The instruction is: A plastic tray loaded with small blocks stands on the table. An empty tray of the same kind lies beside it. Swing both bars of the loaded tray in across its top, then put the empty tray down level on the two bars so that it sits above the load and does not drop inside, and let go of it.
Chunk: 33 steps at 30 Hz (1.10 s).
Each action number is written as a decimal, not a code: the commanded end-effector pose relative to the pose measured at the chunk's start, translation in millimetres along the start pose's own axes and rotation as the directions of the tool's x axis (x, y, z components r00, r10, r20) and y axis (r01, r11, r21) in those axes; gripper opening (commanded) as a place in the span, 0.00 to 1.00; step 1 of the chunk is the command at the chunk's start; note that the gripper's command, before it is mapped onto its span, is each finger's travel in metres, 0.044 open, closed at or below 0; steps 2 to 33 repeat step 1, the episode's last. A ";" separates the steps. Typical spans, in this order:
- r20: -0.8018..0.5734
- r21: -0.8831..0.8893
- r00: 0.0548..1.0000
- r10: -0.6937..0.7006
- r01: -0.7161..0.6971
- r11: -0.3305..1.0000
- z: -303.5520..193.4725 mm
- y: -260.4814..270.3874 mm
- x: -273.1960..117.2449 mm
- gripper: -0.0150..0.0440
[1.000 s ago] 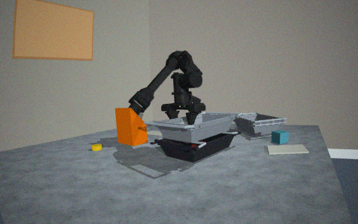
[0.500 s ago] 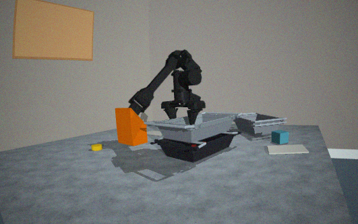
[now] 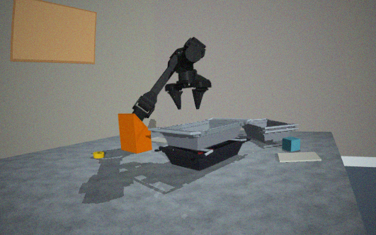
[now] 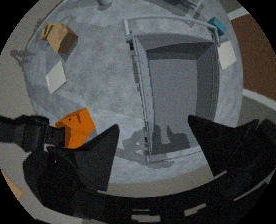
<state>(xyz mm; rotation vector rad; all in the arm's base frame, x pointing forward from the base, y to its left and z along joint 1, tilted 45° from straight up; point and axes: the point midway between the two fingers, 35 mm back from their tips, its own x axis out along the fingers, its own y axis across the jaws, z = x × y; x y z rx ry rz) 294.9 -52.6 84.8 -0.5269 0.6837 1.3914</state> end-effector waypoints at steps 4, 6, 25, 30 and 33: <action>-0.003 -0.008 1.000 0.005 -0.005 1.000 1.1 2.1 -10.7 1.00; -0.003 -0.008 1.000 0.005 -0.005 1.000 1.1 2.1 -10.7 1.00; -0.003 -0.008 1.000 0.005 -0.005 1.000 1.1 2.1 -10.7 1.00; -0.003 -0.008 1.000 0.005 -0.005 1.000 1.1 2.1 -10.7 1.00; -0.003 -0.008 1.000 0.005 -0.005 1.000 1.1 2.1 -10.7 1.00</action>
